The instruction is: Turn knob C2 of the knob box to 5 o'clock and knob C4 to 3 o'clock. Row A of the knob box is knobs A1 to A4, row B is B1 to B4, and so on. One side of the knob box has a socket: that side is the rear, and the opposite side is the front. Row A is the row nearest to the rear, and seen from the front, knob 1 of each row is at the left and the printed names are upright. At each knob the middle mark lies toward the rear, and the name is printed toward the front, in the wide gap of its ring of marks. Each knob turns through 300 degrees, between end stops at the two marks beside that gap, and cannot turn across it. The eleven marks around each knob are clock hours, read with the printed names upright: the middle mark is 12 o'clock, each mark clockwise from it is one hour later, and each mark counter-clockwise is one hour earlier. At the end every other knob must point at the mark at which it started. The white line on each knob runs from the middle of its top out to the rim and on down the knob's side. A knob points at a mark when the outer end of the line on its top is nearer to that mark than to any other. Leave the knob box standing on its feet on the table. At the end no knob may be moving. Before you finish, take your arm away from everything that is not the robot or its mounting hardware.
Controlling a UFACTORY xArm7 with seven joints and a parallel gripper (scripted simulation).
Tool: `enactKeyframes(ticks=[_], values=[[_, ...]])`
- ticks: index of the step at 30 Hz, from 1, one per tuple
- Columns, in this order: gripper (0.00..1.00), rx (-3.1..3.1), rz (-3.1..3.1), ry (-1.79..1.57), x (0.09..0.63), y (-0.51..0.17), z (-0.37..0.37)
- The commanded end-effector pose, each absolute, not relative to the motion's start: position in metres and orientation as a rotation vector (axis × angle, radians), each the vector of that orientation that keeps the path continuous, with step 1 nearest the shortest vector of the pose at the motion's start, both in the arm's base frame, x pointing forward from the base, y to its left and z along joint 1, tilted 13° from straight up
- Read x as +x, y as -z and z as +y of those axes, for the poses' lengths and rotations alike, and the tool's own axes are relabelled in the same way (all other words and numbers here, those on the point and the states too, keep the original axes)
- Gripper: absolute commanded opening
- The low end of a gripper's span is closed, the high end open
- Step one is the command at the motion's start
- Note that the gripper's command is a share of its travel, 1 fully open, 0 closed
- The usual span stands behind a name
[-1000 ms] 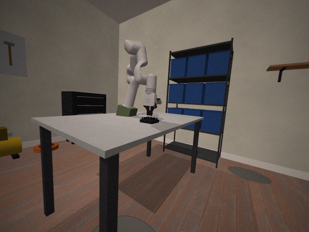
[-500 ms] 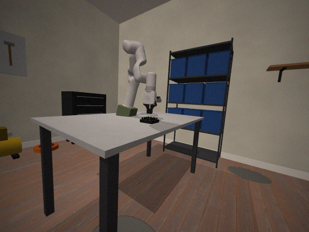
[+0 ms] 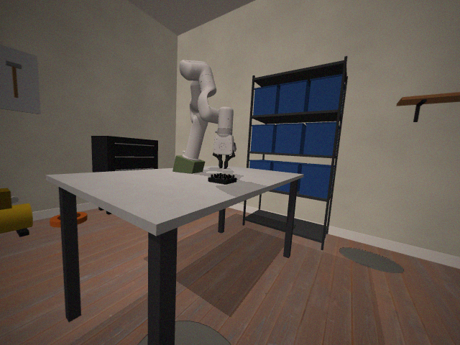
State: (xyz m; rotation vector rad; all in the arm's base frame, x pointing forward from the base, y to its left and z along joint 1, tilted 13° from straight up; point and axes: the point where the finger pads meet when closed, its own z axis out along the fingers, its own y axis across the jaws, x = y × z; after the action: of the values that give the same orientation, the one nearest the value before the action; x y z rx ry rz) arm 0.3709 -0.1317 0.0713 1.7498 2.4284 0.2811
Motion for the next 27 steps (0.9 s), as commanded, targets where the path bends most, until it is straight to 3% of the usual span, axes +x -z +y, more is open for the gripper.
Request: enactKeyframes(ticks=[1,27], values=[[0.19,1.644,2.500,-0.285,0.371,-0.073,-0.131],[0.19,0.332,2.915,-0.160,0.368,-0.083,-0.130]])
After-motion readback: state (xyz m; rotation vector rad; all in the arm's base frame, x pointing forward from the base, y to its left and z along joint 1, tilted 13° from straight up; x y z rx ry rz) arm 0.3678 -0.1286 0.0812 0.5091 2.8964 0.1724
